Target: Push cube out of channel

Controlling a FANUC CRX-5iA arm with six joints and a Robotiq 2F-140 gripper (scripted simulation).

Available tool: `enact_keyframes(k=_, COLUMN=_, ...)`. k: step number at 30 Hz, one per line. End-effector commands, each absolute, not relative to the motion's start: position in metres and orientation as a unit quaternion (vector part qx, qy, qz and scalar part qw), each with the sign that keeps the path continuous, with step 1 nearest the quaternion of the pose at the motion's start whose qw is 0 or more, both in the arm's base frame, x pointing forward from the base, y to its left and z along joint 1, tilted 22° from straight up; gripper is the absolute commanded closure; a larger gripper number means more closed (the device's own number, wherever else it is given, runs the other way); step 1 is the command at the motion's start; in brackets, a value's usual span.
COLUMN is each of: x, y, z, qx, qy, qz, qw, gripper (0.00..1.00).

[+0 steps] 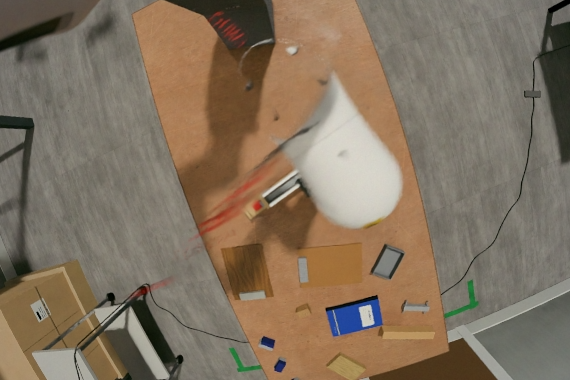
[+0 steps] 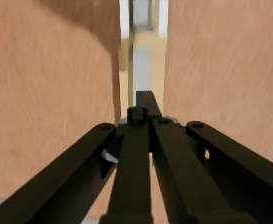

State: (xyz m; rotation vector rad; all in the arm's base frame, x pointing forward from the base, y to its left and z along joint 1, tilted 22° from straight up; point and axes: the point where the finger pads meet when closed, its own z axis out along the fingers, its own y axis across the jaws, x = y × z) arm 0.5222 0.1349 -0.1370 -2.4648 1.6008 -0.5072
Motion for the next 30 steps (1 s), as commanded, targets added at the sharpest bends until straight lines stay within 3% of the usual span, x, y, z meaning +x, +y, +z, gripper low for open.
enact_keyframes(k=1, x=0.502, y=0.182, z=-0.147, qx=-0.823, qy=0.536, qz=-0.172, qw=0.08, gripper=0.9)
enact_keyframes(k=30, x=0.521, y=0.18, z=-0.197, qx=-0.823, qy=0.536, qz=-0.172, qw=0.08, gripper=0.9)
